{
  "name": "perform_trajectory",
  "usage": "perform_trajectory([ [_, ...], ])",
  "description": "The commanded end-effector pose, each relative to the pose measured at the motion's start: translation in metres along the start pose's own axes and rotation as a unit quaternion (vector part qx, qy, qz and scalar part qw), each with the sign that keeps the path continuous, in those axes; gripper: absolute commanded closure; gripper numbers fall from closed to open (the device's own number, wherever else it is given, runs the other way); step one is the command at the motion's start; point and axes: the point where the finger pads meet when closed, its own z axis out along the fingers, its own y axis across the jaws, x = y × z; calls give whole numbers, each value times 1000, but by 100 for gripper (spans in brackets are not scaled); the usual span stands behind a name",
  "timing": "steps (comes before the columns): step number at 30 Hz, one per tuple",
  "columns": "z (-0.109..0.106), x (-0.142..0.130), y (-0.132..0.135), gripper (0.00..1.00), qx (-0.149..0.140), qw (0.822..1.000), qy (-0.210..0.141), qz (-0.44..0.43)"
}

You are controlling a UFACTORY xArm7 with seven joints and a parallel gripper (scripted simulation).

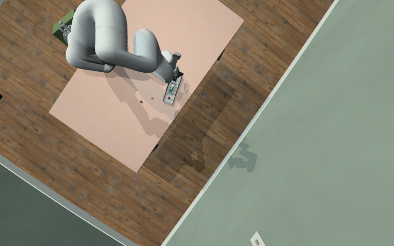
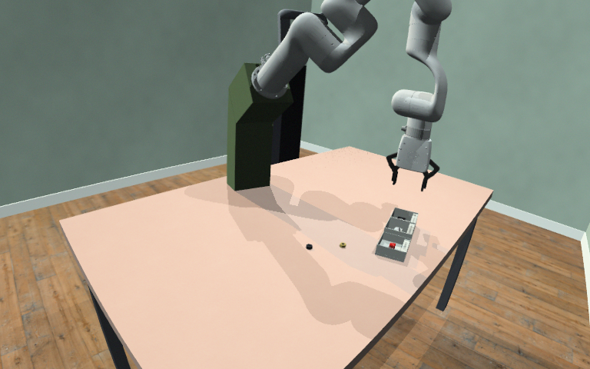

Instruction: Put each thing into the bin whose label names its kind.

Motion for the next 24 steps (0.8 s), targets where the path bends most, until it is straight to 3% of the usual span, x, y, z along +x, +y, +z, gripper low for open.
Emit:
perform_trajectory([
  [1, -19, 0, 1, 0, -1, 1000, 0, 0],
  [16, -70, 0, 1, 0, -1, 1000, 0, 0],
  [24, -70, 0, 1, 0, -1, 1000, 0, 0],
])
